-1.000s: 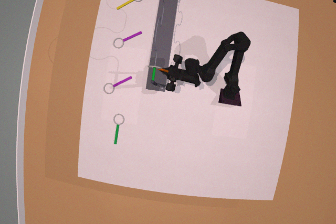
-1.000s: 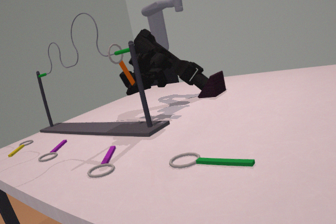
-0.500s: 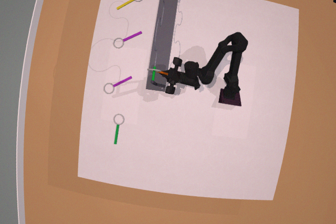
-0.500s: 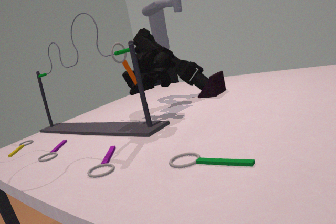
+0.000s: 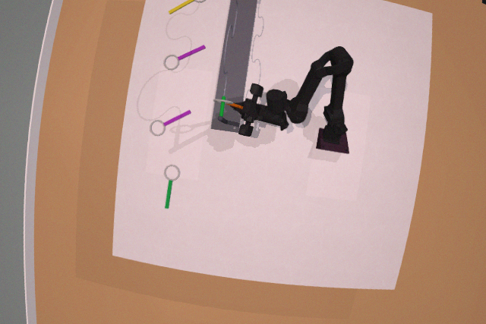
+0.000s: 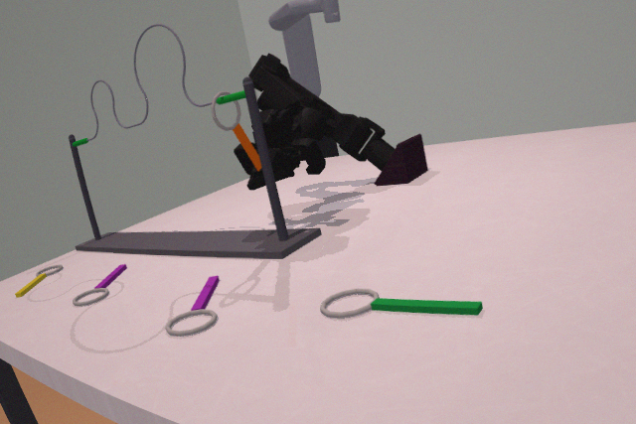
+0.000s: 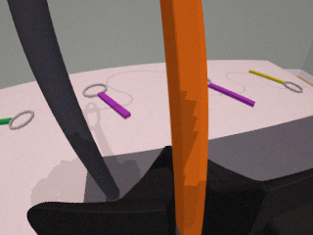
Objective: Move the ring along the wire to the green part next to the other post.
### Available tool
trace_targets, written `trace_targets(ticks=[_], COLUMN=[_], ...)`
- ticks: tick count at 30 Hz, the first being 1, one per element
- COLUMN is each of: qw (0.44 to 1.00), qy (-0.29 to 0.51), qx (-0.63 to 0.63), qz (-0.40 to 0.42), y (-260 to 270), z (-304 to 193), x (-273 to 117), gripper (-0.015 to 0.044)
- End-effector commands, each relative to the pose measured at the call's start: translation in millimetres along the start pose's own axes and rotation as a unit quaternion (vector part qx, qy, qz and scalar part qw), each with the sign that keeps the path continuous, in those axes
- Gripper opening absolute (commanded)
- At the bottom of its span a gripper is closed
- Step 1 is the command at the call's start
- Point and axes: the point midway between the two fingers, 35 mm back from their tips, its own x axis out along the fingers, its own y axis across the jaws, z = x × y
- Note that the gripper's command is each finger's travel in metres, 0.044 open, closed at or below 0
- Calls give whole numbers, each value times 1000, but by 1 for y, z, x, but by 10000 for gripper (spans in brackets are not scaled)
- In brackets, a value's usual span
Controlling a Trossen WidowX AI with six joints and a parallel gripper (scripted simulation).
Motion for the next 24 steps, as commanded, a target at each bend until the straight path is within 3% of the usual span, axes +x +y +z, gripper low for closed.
trace_targets(ticks=[1,19,24], qw=[1000,1000,1000], qy=[-2,-2,-1], qx=[-3,-3,0], qz=[4,4,2], y=[2,2,1], z=[-3,-3,-3], x=[0,0,0], gripper=[-150,-150,-19])
